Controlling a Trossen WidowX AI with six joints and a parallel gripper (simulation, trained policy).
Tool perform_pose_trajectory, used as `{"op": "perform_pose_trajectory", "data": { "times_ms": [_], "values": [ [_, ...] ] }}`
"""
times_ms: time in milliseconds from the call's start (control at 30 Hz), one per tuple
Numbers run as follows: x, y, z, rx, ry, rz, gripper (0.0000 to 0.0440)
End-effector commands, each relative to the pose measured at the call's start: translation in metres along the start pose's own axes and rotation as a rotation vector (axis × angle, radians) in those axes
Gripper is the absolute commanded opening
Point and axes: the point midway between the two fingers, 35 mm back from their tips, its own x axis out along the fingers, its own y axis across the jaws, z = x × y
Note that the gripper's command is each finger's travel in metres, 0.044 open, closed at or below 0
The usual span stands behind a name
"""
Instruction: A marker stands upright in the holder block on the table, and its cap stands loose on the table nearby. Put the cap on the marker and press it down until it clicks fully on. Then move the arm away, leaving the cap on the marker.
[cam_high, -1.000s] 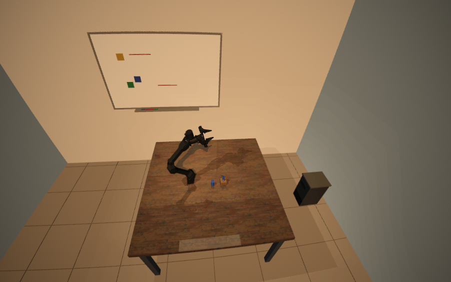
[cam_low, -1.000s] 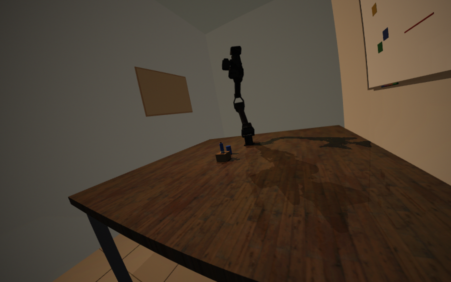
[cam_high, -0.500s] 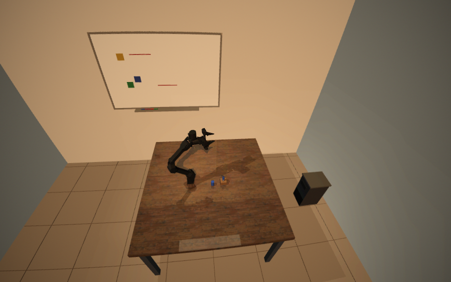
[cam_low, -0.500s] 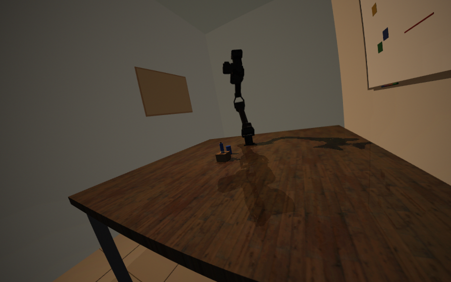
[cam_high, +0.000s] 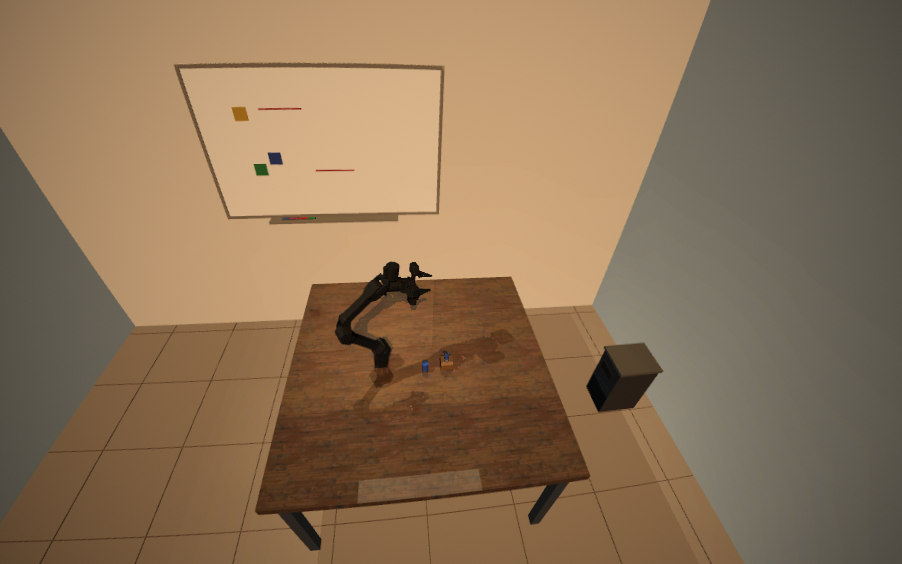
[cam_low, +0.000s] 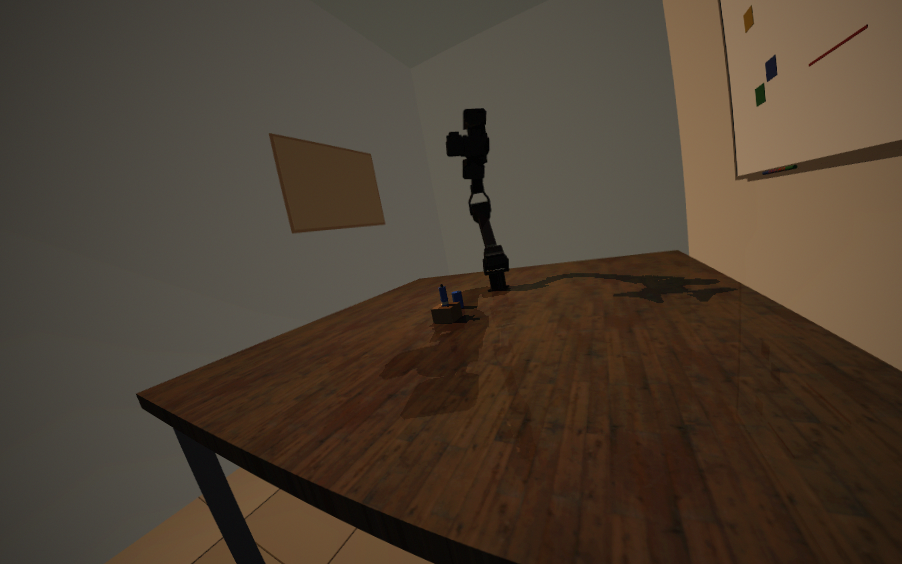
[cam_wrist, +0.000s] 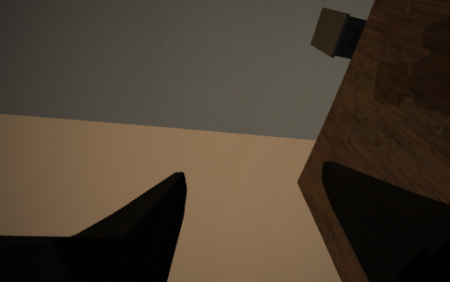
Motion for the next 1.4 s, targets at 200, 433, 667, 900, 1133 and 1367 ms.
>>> {"op": "perform_pose_trajectory", "data": {
  "times_ms": [200,433,667,900,1133,1367],
  "values": [
    [0.012,-0.029,-0.004,-0.004,0.011,-0.124,0.0326],
    [0.018,-0.049,-0.006,-0.006,0.014,-0.207,0.0326],
    [0.023,-0.068,-0.006,-0.006,0.017,-0.290,0.0327],
    [0.027,-0.086,-0.006,-0.005,0.019,-0.373,0.0327],
    [0.030,-0.104,-0.005,-0.001,0.020,-0.455,0.0327],
    [0.033,-0.122,-0.004,0.005,0.022,-0.536,0.0327]
  ]
}}
